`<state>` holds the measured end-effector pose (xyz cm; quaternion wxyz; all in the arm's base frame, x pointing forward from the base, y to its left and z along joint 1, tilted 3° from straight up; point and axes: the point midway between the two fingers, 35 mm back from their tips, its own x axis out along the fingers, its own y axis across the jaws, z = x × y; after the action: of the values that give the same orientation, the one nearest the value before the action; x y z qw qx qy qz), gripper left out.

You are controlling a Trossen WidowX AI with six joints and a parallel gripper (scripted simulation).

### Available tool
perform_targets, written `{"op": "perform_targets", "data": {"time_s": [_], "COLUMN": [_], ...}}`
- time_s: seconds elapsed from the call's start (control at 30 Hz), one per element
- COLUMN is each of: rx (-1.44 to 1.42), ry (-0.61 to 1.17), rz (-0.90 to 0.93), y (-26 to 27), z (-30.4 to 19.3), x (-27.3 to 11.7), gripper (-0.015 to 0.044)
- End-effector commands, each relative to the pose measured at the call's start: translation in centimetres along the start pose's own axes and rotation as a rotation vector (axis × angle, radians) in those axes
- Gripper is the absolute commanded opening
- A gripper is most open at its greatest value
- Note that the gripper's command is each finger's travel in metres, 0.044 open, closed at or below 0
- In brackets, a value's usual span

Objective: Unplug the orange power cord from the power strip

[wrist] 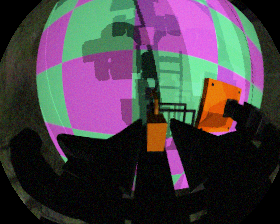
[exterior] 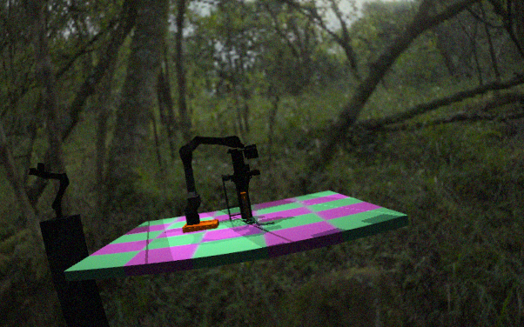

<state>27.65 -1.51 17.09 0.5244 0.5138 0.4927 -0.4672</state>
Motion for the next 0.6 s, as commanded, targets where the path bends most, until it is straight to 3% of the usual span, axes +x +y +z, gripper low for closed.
{"op": "perform_targets", "data": {"time_s": [0.0,0.57], "rx": [0.004,0.004], "ry": [-0.002,0.000], "rz": [-0.005,-0.005], "y": [-0.1,-0.1], "z": [-0.6,-1.8], "x": [0.0,1.0], "gripper": [0.0160,0.0160]}}
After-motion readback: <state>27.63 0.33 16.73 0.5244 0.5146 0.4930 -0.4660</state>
